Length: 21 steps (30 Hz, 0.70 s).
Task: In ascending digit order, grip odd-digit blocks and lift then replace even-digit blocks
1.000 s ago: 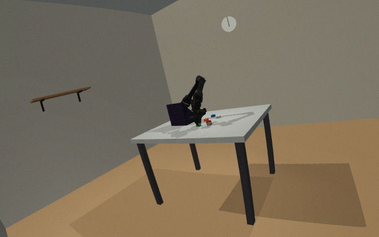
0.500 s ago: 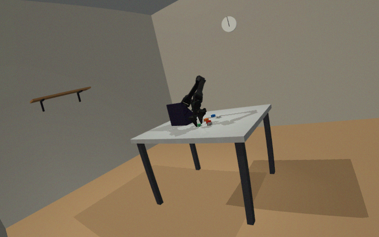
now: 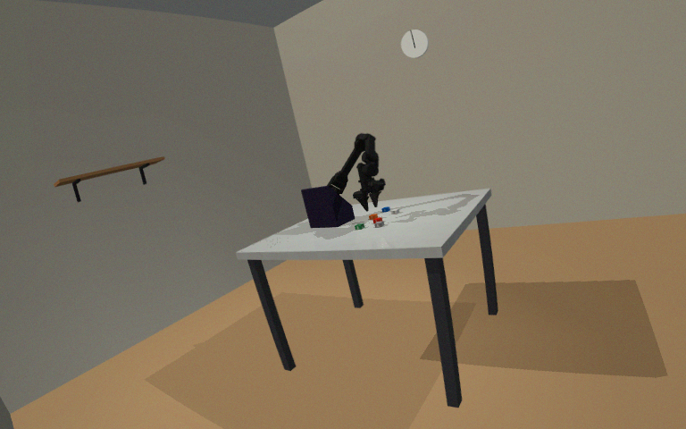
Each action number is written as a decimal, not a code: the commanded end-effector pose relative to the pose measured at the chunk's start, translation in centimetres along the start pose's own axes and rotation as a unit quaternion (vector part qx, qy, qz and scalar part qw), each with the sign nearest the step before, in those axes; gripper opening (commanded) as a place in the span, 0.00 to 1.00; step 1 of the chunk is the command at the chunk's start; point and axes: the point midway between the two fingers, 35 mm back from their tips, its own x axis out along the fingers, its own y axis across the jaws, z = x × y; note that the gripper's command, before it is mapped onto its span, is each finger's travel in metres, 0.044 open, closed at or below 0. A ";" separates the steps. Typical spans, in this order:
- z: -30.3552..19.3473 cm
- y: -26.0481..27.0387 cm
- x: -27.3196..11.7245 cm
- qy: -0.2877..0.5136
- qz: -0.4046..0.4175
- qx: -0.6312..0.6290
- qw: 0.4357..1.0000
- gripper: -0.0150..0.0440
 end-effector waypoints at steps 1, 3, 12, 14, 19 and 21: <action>1.2 5.3 -1.4 0.000 -0.003 0.001 1.000 0.93; 1.6 8.5 -2.2 -0.001 -0.004 0.001 1.000 0.93; -1.5 22.8 -5.2 -0.004 0.009 -0.001 1.000 0.93; -3.1 25.6 -5.9 -0.003 0.016 -0.002 1.000 0.93; -5.5 28.6 -6.6 -0.001 0.026 -0.002 1.000 0.93; -5.5 28.6 -6.6 -0.001 0.026 -0.002 1.000 0.93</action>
